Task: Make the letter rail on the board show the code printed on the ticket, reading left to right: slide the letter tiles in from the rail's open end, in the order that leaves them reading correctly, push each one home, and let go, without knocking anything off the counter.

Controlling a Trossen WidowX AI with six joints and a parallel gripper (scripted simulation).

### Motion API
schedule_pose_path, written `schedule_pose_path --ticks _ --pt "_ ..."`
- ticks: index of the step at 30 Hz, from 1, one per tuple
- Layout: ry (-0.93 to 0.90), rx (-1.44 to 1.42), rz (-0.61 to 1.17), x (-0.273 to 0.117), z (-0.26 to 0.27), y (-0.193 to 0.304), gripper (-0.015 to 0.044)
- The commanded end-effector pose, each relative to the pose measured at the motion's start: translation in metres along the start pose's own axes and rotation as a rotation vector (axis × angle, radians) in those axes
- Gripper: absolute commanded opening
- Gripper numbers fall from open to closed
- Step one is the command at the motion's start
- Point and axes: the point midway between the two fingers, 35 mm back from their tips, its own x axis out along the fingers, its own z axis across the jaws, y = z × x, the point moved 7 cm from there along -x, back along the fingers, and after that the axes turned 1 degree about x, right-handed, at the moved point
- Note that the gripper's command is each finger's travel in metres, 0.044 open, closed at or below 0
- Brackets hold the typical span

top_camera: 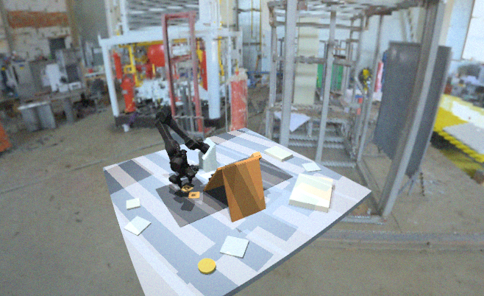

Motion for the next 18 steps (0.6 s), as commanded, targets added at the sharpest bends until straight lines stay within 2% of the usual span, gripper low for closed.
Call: schedule_pose_path --ticks 1,18 --pt "-0.007 -0.007 0.001 0.002 0.002 0.0 0.034" --pt "-0.007 -0.007 0.002 0.015 0.002 0.0 0.034"
